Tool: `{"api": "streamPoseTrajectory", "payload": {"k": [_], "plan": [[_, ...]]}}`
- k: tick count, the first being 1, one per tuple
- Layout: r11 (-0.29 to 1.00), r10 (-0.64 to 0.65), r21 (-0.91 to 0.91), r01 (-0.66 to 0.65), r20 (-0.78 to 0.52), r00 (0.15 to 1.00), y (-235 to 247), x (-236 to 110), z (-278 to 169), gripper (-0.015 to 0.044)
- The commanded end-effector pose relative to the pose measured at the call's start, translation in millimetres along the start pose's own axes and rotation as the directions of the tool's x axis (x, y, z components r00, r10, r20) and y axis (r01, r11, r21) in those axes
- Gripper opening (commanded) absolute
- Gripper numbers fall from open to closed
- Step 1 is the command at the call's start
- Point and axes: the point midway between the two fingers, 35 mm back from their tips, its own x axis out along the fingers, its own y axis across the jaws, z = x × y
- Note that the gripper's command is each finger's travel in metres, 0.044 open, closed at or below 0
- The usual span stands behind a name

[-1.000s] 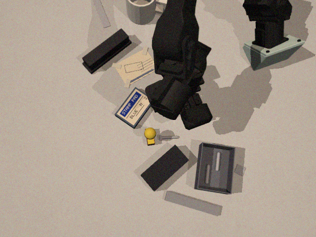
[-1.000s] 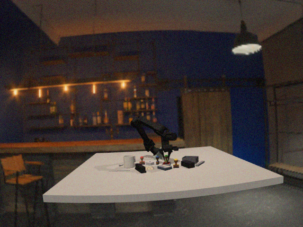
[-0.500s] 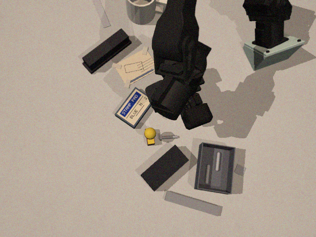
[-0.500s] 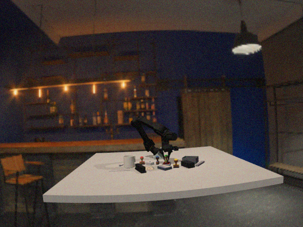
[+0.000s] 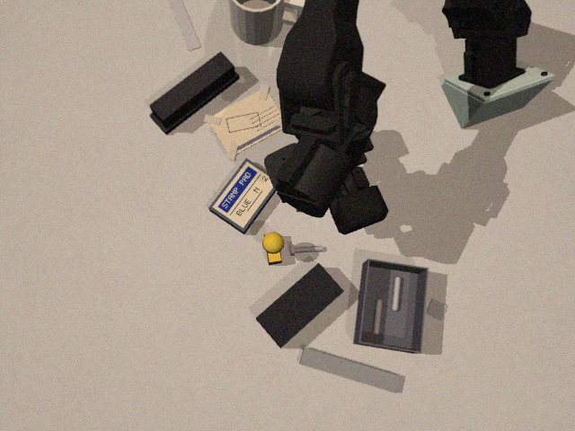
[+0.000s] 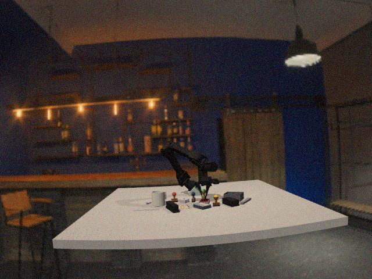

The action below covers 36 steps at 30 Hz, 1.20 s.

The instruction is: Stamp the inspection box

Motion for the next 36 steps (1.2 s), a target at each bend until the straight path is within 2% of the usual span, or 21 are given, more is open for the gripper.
{"api": "streamPoseTrajectory", "payload": {"k": [1,30,36], "plan": [[1.0,0.006,0.004,-0.006,0.002,1.0,1,-6,1,0.0],[1.0,0.007,0.003,-0.007,0.001,1.0,2,-49,1,0.0],[0.998,0.014,-0.066,-0.014,0.001,1.0,-22,-51,21,0.0]]}}
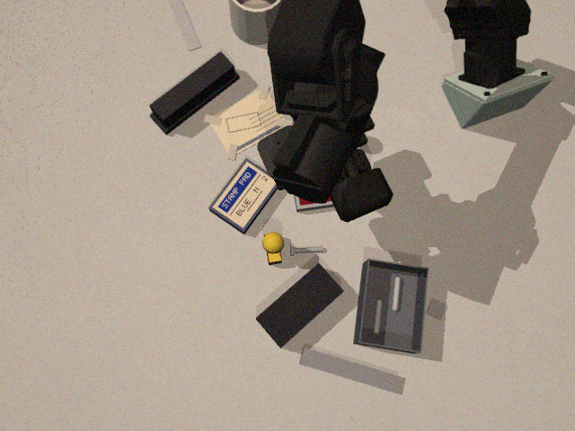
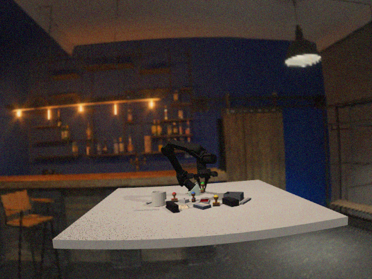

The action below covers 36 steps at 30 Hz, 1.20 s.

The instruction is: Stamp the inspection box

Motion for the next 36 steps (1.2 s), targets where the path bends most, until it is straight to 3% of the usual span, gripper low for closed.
{"api": "streamPoseTrajectory", "payload": {"k": [1,17,36], "plan": [[0.999,0.007,-0.042,-0.007,0.007,1.0,-24,-4,18,0.0],[0.964,-0.008,-0.266,0.009,0.004,1.0,-132,-4,63,0.0],[0.963,-0.008,-0.269,0.009,0.004,1.0,-133,4,64,0.0]]}}
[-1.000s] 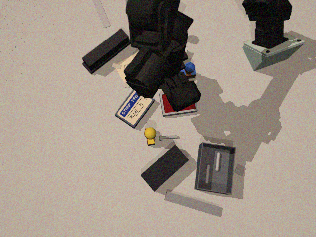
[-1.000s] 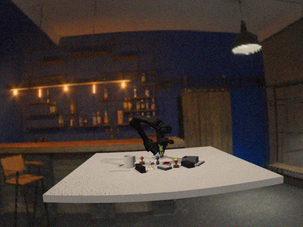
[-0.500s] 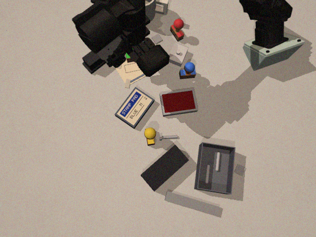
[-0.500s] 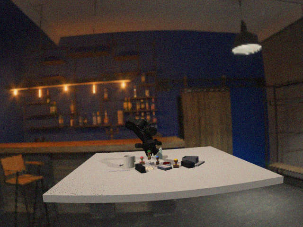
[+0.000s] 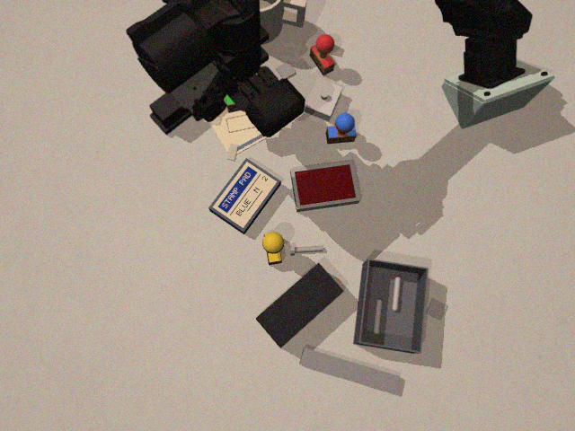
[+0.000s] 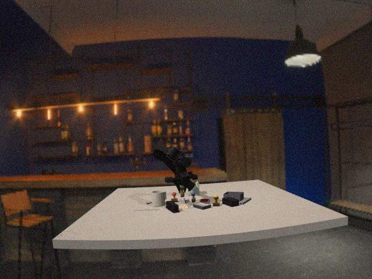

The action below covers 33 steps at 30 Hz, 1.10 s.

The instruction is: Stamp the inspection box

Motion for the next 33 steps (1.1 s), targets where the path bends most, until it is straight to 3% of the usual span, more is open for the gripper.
{"api": "streamPoseTrajectory", "payload": {"k": [1,33], "plan": [[1.0,-0.004,-0.004,0.004,0.0,1.0,0,4,0,0.0],[1.0,-0.005,-0.004,0.005,0.002,1.0,-1,25,1,0.0]]}}
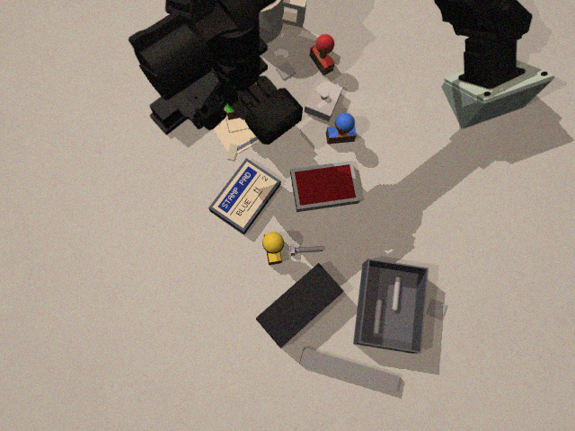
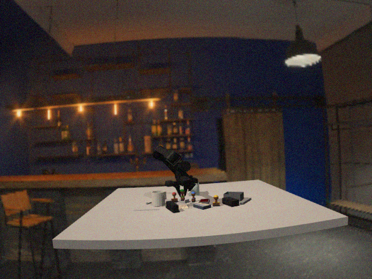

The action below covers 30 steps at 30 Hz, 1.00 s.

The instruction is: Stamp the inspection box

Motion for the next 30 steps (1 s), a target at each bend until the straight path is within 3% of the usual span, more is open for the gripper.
{"api": "streamPoseTrajectory", "payload": {"k": [1,30], "plan": [[1.0,-0.004,-0.004,0.004,-0.001,1.0,0,4,-1,0.0],[1.0,-0.006,-0.004,0.006,0.0,1.0,-1,23,-1,0.0]]}}
